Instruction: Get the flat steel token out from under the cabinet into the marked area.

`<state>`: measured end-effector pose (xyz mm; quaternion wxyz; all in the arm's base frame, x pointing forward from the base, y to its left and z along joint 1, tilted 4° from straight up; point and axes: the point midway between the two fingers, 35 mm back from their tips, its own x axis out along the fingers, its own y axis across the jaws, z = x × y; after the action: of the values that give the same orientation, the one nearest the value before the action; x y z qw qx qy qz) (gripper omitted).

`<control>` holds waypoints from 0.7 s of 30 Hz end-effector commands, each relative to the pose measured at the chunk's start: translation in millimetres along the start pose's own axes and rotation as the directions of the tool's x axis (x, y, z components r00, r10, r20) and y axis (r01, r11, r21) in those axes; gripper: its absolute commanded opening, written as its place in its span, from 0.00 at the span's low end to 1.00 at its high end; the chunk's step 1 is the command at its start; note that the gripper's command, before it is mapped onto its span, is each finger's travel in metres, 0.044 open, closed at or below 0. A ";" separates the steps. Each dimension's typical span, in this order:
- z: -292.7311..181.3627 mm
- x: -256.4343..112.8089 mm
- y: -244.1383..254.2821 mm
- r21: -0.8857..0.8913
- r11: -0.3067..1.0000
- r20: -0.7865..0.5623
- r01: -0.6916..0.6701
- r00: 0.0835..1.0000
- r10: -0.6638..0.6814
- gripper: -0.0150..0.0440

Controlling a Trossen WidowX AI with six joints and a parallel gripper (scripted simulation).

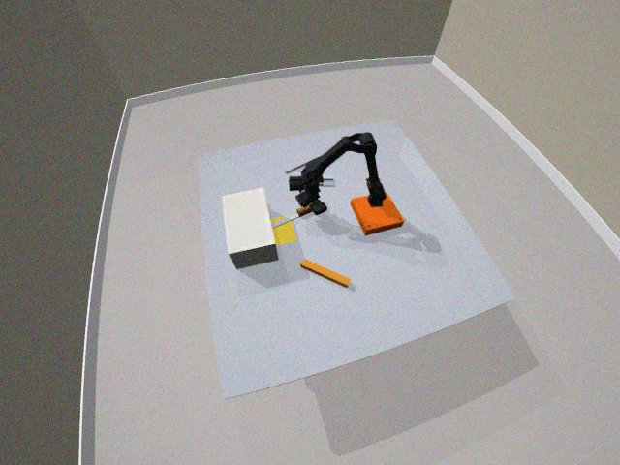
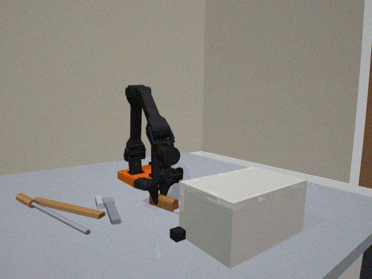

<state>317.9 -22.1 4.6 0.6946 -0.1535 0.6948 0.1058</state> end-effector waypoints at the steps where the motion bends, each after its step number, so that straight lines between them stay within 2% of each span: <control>1: -8.0 0.8 0.0 -0.001 1.000 -0.005 0.000 1.000 0.000 0.25; 21: -32.9 1.0 -1.0 -0.002 1.000 -0.007 0.000 1.000 0.000 0.25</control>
<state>294.2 -32.5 4.7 0.6938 -0.1537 0.6956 0.1058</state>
